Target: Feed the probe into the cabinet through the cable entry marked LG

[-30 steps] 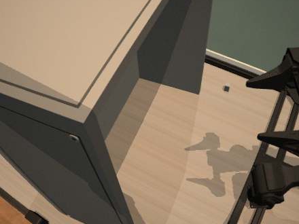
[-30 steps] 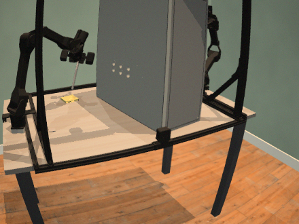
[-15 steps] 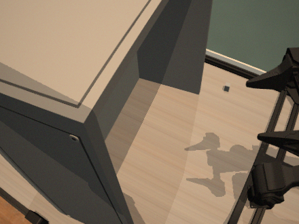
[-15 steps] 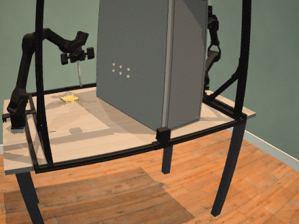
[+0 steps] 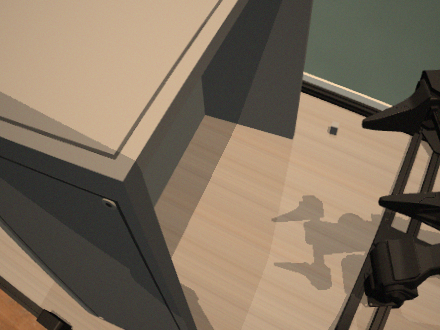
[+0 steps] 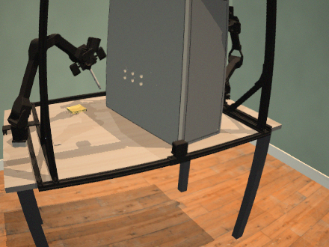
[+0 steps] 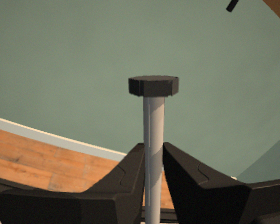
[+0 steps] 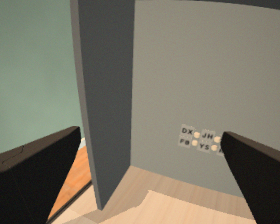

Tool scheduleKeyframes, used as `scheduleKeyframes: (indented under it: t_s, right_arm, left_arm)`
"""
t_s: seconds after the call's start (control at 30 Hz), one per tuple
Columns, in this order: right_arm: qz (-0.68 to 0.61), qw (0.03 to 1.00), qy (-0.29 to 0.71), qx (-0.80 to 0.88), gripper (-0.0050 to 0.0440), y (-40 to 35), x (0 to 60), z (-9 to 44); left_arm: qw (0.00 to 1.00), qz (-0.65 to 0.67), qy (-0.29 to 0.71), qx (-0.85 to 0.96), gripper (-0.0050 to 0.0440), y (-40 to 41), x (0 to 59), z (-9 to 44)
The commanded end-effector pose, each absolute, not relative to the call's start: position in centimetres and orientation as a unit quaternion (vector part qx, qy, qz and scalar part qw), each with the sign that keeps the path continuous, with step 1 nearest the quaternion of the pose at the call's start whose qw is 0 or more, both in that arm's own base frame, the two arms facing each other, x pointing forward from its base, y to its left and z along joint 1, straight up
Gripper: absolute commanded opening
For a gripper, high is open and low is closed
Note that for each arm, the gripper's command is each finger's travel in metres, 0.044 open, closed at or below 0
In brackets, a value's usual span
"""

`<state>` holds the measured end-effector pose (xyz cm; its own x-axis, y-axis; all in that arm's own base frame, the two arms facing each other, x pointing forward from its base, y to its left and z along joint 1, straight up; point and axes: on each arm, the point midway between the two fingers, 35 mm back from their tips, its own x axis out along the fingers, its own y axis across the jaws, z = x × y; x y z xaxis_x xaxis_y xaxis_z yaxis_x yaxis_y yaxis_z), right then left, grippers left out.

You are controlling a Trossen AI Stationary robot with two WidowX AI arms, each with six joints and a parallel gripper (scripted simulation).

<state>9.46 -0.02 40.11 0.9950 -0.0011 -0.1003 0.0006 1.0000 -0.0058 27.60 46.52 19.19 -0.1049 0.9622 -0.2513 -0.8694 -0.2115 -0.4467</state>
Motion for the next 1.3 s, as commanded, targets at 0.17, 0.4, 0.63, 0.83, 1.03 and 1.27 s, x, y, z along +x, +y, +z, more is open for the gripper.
scheduleKeyframes:
  t_s: [0.17,0.4,0.63,0.83,1.03,1.27]
  right_arm:
    - [0.0,0.999,0.05,0.0,0.044,0.0,9.4,40.1]
    - [0.0,0.999,0.05,0.0,0.044,0.0,9.4,40.1]
    - [0.0,0.999,0.05,0.0,0.044,0.0,9.4,40.1]
    - [0.0,0.999,0.05,0.0,0.044,0.0,9.4,40.1]
    - [0.0,0.999,0.05,0.0,0.044,0.0,9.4,40.1]
    - [0.0,0.999,0.05,0.0,0.044,0.0,9.4,40.1]
  left_arm:
    - [0.577,0.737,-0.21,-0.283,0.0,47.0,28.3,19.2]
    - [0.535,0.722,-0.309,-0.311,0.0,47.1,28.7,19.2]
    - [0.502,0.705,-0.379,-0.329,0.0,47.1,28.8,19.1]
    - [0.46,0.675,-0.461,-0.348,0.0,46.9,28.9,18.9]
    - [0.43,0.651,-0.513,-0.359,0.0,46.6,29.0,18.7]
    - [0.381,0.606,-0.591,-0.373,0.0,46.2,29.0,18.2]
